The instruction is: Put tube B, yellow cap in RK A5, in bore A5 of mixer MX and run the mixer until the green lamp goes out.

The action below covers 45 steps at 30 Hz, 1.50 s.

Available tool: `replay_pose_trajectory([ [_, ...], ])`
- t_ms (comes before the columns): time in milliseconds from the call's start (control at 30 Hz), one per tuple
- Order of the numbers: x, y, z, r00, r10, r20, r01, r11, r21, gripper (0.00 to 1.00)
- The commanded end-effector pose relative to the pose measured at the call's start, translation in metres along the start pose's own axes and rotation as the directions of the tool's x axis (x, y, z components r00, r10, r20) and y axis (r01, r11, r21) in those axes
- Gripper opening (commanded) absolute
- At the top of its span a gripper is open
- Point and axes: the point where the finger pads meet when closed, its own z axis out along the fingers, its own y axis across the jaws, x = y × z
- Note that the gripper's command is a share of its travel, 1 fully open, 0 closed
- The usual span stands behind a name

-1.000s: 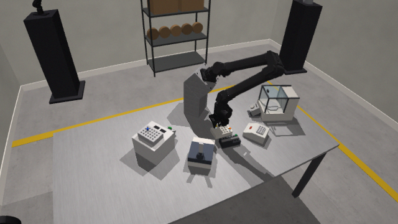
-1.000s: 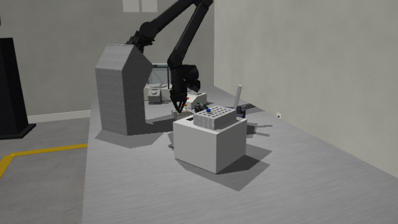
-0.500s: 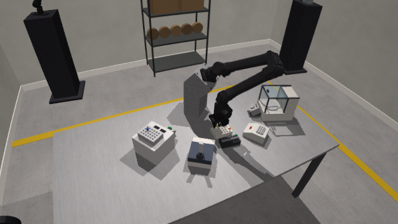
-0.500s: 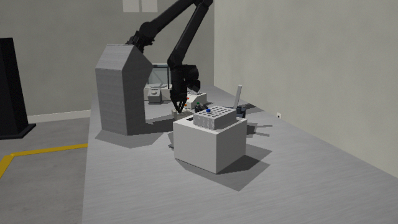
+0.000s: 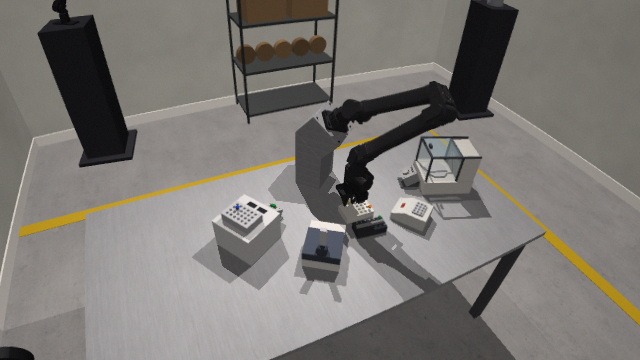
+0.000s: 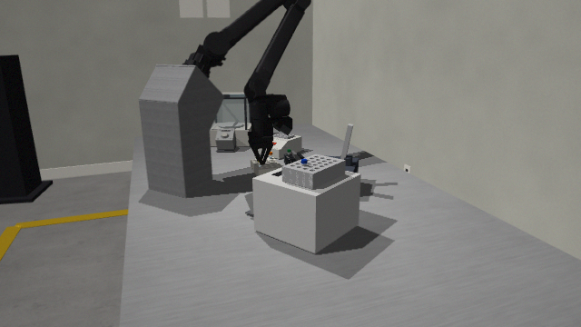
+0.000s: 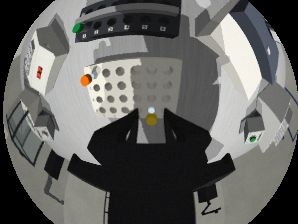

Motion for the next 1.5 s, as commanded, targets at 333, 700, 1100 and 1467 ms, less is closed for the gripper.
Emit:
replay_pose_trajectory([
  [333,0.0091,0.0000,-0.0047,1.000,0.016,-0.011,-0.016,1.000,0.005,0.36],
  [700,0.0091,-0.0001,-0.0047,1.000,0.016,-0.011,-0.016,1.000,0.005,0.09],
  [1100,0.0091,-0.0004,-0.0047,1.000,0.016,-0.011,-0.016,1.000,0.005,0.09],
  [1467,0.0091,-0.0006,-0.0047,1.000,0.016,-0.011,-0.016,1.000,0.005,0.09],
])
